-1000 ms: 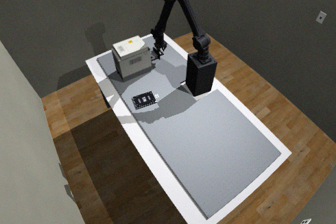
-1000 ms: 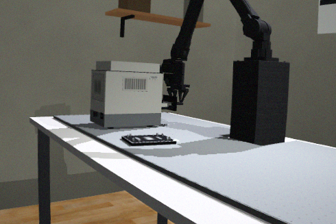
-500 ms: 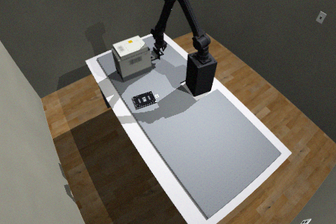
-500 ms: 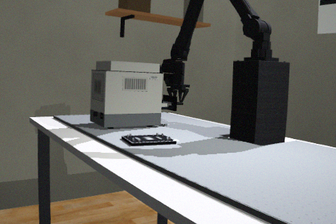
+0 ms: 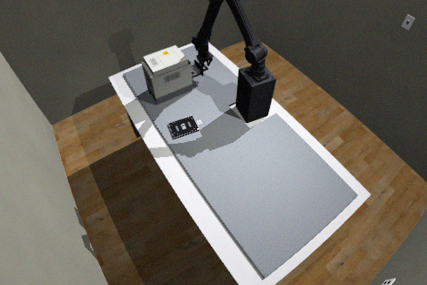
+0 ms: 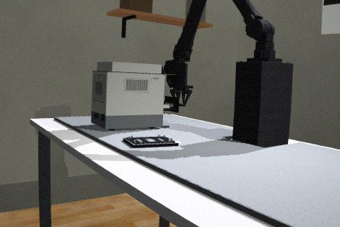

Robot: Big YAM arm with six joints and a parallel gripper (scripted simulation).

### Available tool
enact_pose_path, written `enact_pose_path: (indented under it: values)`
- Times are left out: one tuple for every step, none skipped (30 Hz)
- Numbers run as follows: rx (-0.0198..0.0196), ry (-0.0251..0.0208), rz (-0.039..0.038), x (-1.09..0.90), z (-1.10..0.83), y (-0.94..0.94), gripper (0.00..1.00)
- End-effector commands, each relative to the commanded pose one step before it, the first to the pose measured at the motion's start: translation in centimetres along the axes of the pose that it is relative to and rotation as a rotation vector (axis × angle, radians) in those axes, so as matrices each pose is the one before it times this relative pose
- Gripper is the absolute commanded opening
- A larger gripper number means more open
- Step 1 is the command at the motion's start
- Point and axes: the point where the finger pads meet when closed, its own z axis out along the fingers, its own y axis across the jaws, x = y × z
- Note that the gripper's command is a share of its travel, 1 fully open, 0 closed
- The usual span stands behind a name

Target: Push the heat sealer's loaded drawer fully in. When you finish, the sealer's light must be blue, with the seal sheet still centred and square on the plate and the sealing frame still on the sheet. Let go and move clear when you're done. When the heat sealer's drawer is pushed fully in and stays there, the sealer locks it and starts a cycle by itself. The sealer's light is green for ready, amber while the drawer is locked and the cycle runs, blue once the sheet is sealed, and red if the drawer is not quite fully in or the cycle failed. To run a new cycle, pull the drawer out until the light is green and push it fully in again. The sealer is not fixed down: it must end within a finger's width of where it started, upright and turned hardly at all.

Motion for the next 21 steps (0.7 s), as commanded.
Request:
enact_pose_path:
  values:
    - [-0.01228,-0.04522,-0.00022,-1.623,-2.638,0.694,0.45]
    - [0.00121,0.00509,0.00014,0.298,-0.084,-0.089,0.45]
    - [0.00066,0.00275,0.00009,0.160,-0.121,-0.055,0.45]
    - [-0.00028,-0.00123,-0.00002,-0.074,-0.187,0.002,0.45]
    - [-0.00102,-0.00438,-0.00009,-0.259,-0.240,0.047,0.45]
    - [-0.00063,-0.00272,-0.00005,-0.162,-0.213,0.023,0.45]
    - [0.00050,0.00210,0.00007,0.121,-0.132,-0.045,0.45]
    - [0.00105,0.00444,0.00013,0.259,-0.092,-0.078,0.45]
    - [0.00075,0.00319,0.00010,0.186,-0.112,-0.061,0.45]
    - [-0.00007,-0.00032,0.00001,-0.020,-0.172,-0.011,0.45]
    - [-0.00111,-0.00482,-0.00011,-0.284,-0.251,0.052,0.45]
    - [-0.00088,-0.00382,-0.00008,-0.226,-0.234,0.038,0.45]
    - [0.00000,0.00000,0.00000,0.000,0.000,0.000,0.45]
    - [0.00000,0.00000,0.00000,0.000,0.000,0.000,0.45]
    - [0.00023,0.00094,0.00004,0.052,-0.151,-0.028,0.45]
    - [0.00092,0.00395,0.00012,0.228,-0.097,-0.071,0.45]
    - [0.00091,0.00389,0.00011,0.225,-0.097,-0.070,0.45]
    - [-0.00004,-0.00022,0.00001,-0.014,-0.170,-0.012,0.45]
    - [-0.00107,-0.00470,-0.00010,-0.275,-0.252,0.050,0.45]
    - [-0.00121,-0.00531,-0.00012,-0.311,-0.265,0.058,0.45]
    - [-0.00011,-0.00052,0.00000,-0.033,-0.177,-0.008,0.45]
